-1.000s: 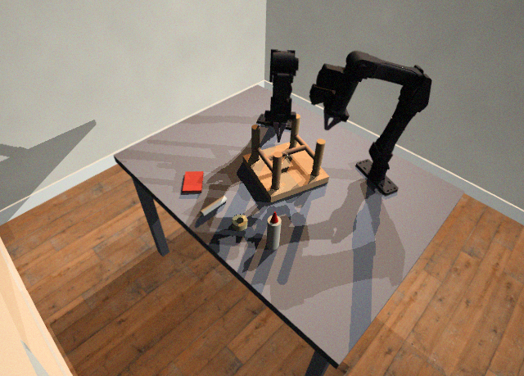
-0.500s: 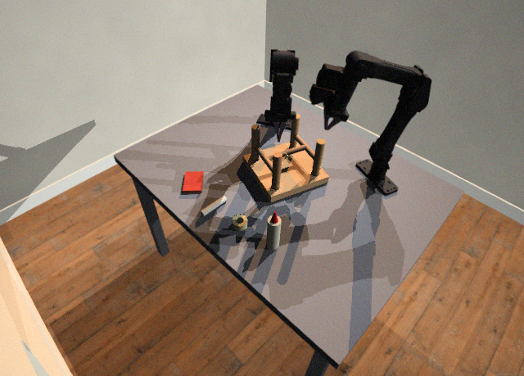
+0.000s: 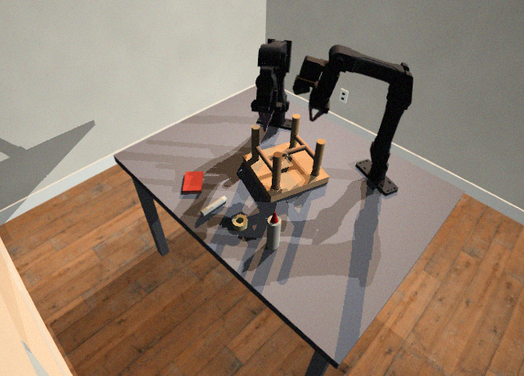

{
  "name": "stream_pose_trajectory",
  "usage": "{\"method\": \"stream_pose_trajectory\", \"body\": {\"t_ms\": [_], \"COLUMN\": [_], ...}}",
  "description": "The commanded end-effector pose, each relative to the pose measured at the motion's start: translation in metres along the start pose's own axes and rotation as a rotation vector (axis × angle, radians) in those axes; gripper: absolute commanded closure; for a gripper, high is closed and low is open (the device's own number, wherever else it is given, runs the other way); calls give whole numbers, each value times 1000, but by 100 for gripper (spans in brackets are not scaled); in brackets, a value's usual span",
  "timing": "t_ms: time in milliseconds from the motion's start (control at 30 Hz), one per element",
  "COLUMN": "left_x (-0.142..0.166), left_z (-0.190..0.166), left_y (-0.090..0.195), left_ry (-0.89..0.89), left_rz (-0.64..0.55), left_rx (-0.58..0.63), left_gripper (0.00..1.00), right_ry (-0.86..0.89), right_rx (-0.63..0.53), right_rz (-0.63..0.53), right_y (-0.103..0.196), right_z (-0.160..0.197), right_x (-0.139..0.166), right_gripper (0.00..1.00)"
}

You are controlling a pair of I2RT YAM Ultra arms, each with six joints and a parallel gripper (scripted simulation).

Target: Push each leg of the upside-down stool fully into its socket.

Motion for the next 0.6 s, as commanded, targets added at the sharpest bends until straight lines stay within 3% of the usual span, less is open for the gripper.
{"method": "stream_pose_trajectory", "body": {"t_ms": [0,333,567], "left_x": [-13,-40,-43], "left_z": [-11,-80,-95], "left_y": [5,-11,-8], "left_ry": [-35,-208,-244], "left_rz": [-21,-10,-28], "left_rx": [2,49,58], "left_gripper": [100,100,100], "right_ry": [-21,-114,-132], "right_rx": [3,10,20], "right_rz": [-17,91,95], "right_y": [11,17,17], "right_z": [-7,-29,-34], "right_x": [13,78,89], "right_gripper": [100,100,100]}}
Point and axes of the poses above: on each arm, the point where the finger pads meet when closed, its own y axis back along the fingers, its own z axis across the jaws, x = y × z, the point moved 5 cm from there along y, back along the fingers, and after that the axes turned 9 degrees about y, right-handed, at the moved point
